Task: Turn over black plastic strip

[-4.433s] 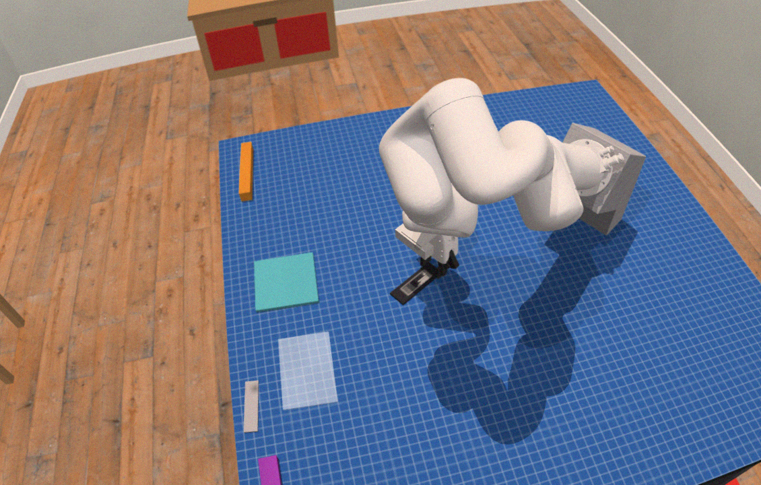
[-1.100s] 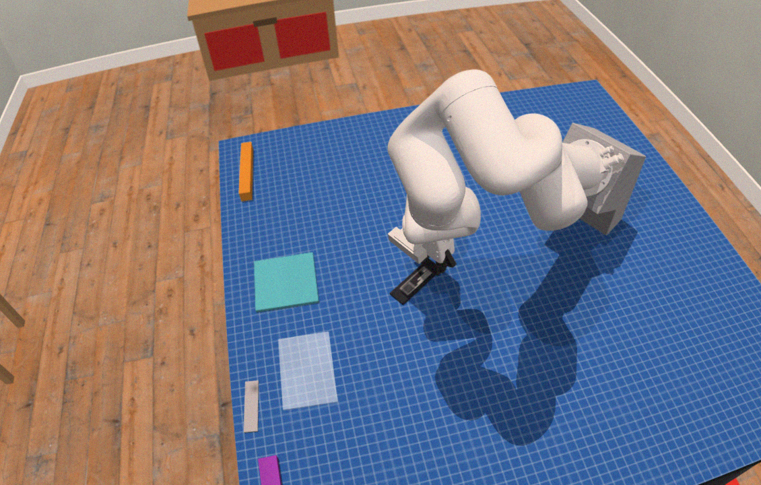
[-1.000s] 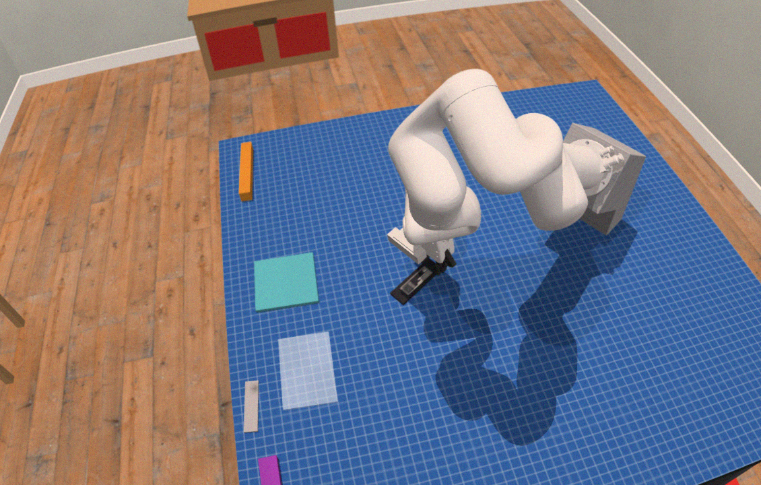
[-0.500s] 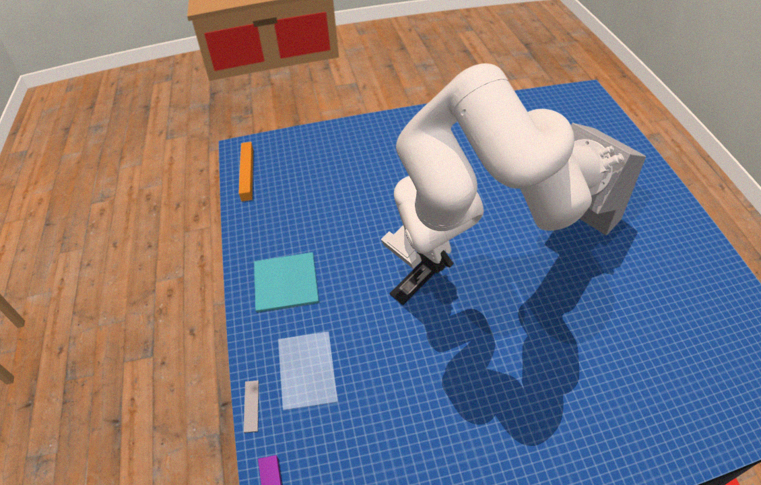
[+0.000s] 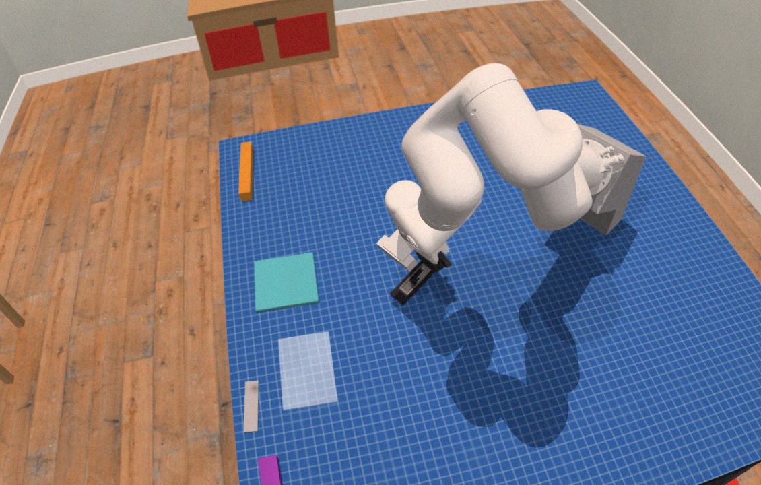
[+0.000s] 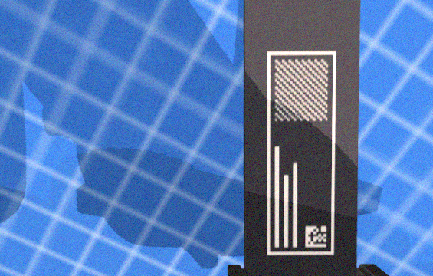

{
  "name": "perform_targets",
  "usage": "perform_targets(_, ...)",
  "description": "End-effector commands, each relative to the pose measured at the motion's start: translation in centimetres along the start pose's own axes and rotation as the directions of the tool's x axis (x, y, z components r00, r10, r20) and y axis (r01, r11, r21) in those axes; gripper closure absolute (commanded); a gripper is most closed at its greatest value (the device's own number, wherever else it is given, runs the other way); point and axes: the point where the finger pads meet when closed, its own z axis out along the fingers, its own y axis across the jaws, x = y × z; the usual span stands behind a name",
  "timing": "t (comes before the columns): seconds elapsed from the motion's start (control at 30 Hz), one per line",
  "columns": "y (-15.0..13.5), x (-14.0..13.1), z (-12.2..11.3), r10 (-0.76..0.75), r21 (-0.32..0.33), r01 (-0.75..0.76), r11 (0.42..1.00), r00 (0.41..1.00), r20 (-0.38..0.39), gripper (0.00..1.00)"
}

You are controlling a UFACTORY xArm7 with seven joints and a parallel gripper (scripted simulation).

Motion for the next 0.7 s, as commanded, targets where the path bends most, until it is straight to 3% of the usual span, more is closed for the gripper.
perform_targets(0.0,0.1,0.1,-0.8,0.005,0.0,-0.005,1.0,0.997,0.074,0.5)
perform_targets(0.27,0.1,0.2,-1.5,0.004,0.001,-0.004,1.0,0.997,0.078,0.5)
perform_targets(0.5,0.1,0.4,-1.9,0.005,0.0,-0.005,1.0,0.979,0.204,0.5)
perform_targets(0.67,0.1,0.7,-3.0,0.005,0.0,-0.005,1.0,0.979,0.203,0.5)
